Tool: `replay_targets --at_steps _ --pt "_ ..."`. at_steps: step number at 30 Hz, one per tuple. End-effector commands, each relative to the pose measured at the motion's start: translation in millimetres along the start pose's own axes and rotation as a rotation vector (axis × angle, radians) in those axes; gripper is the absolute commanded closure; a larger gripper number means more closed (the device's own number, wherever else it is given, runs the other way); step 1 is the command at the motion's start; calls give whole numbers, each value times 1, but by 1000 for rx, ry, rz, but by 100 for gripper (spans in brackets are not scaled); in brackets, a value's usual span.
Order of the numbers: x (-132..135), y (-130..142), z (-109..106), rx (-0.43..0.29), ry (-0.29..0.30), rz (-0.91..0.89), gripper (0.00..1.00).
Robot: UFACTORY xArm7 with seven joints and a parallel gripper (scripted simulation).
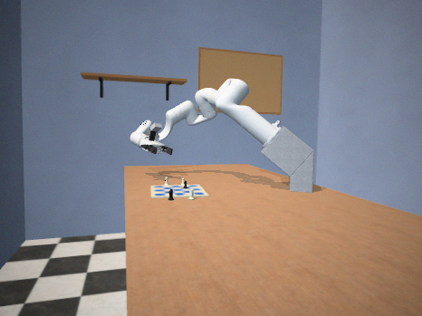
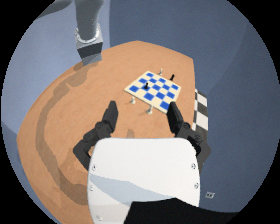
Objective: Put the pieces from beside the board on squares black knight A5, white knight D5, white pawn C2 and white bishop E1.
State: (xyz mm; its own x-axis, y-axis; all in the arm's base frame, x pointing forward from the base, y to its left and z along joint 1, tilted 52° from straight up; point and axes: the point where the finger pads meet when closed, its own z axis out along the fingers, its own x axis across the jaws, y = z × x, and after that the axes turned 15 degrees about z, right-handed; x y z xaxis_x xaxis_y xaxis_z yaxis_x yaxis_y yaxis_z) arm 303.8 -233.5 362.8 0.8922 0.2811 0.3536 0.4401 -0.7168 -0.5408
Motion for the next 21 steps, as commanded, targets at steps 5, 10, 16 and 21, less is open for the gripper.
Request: replay_targets --at_steps 5,10,16,21 --pt "66 -2 70 -319 -282 -207 0" --pt "99 -10 111 -458 -422 -365 0" --pt "120 -19 139 -617 -571 -547 0" --pt "148 -40 187 -731 -699 -741 0"
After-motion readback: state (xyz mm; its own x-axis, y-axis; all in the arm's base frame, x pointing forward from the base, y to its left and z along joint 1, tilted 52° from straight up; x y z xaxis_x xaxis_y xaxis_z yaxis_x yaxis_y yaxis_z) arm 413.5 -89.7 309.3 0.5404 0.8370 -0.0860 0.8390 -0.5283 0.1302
